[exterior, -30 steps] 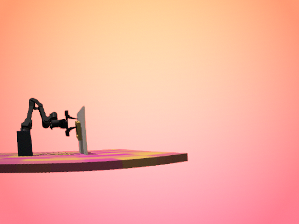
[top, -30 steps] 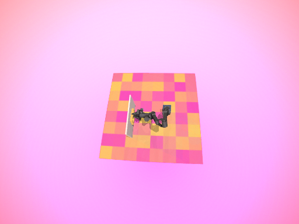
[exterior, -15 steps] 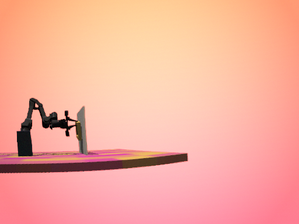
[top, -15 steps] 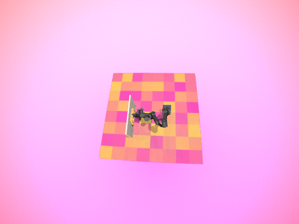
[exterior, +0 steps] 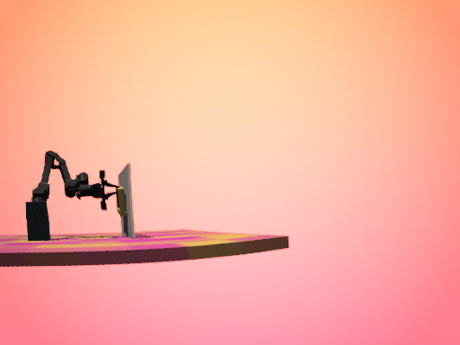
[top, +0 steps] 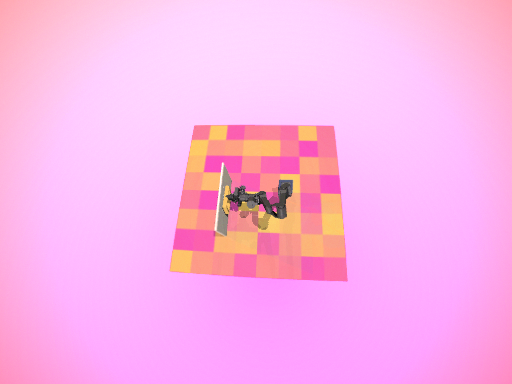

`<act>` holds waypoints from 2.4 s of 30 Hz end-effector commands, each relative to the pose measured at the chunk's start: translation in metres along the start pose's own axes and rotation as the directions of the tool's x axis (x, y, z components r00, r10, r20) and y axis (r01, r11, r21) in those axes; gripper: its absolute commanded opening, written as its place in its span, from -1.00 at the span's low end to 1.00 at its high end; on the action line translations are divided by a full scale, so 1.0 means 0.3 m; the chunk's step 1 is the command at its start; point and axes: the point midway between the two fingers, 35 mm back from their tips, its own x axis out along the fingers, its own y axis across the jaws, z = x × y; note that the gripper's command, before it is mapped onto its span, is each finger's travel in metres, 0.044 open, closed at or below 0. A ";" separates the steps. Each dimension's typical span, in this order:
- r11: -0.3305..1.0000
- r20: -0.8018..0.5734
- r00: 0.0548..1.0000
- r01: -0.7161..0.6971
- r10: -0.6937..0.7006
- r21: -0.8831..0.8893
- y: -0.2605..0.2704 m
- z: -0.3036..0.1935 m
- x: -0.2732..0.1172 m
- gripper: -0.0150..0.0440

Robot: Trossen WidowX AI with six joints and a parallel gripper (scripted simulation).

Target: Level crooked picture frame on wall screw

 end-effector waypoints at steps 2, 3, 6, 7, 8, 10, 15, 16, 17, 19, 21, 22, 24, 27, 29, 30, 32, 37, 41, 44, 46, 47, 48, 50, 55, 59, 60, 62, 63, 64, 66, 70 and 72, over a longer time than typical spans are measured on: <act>1.000 -0.002 1.000 0.004 -0.004 -0.003 0.001 -0.001 0.001 -0.49; 1.000 -0.002 1.000 0.004 -0.004 -0.003 0.002 -0.001 0.000 -0.49; 1.000 -0.002 1.000 0.004 -0.004 -0.003 0.005 0.000 0.000 -0.49; 1.000 -0.002 1.000 0.004 -0.004 -0.003 0.006 0.000 0.000 -0.49; 1.000 -0.002 1.000 0.004 -0.004 -0.003 0.008 0.000 0.000 -0.49; 1.000 -0.002 1.000 0.004 -0.004 -0.003 0.010 0.000 0.000 -0.49; 1.000 -0.002 1.000 0.004 -0.004 -0.003 0.015 0.000 0.000 -0.49; 1.000 -0.002 1.000 0.004 -0.004 -0.003 0.016 0.000 0.000 -0.49; 1.000 -0.002 1.000 0.003 -0.004 -0.003 0.017 0.000 0.000 -0.49; 1.000 -0.002 1.000 0.003 -0.004 -0.004 0.020 0.000 0.000 -0.49; 1.000 -0.002 1.000 0.003 -0.003 -0.004 0.022 0.000 0.000 -0.49; 1.000 -0.002 1.000 0.003 -0.003 -0.004 0.023 0.000 0.000 -0.49; 1.000 -0.002 1.000 0.003 -0.003 -0.004 0.025 0.000 0.000 -0.49; 1.000 -0.002 1.000 0.003 -0.003 -0.004 0.028 0.000 0.000 -0.49; 1.000 -0.002 1.000 0.003 -0.003 -0.004 0.030 0.000 0.000 -0.49; 1.000 -0.002 1.000 0.003 -0.003 -0.004 0.031 0.000 0.000 -0.49; 1.000 -0.002 1.000 0.003 -0.003 -0.004 0.033 0.000 0.000 -0.49; 1.000 -0.002 1.000 0.003 -0.003 -0.004 0.037 0.000 0.000 -0.49; 1.000 -0.002 1.000 0.003 -0.003 -0.004 0.038 0.000 0.000 -0.49; 1.000 -0.002 1.000 0.003 -0.003 -0.004 0.037 0.000 0.000 -0.49; 1.000 -0.002 1.000 0.003 -0.003 -0.004 0.036 0.000 0.000 -0.49; 1.000 -0.002 1.000 0.003 -0.003 -0.004 0.035 0.000 0.000 -0.49; 1.000 -0.002 1.000 0.003 -0.003 -0.004 0.034 0.000 0.000 -0.49; 1.000 -0.002 1.000 0.003 -0.003 -0.004 0.033 0.000 0.000 -0.49; 1.000 -0.002 1.000 0.003 -0.003 -0.004 0.031 0.000 0.000 -0.49; 1.000 -0.002 1.000 0.003 -0.003 -0.004 0.030 0.000 0.000 -0.49; 1.000 -0.002 1.000 0.003 -0.003 -0.004 0.031 -0.001 0.000 -0.49; 1.000 -0.002 1.000 0.003 -0.003 -0.004 0.032 -0.001 0.000 -0.49; 1.000 -0.002 1.000 0.003 -0.003 -0.004 0.033 -0.002 0.000 -0.49; 1.000 -0.002 1.000 0.003 -0.003 -0.004 0.033 -0.002 0.000 -0.49; 1.000 -0.002 1.000 0.003 -0.003 -0.004 0.034 -0.003 0.000 -0.49; 1.000 -0.002 1.000 0.003 -0.003 -0.004 0.036 -0.005 0.000 -0.49; 1.000 -0.002 1.000 0.003 -0.003 -0.004 0.036 -0.005 0.000 -0.49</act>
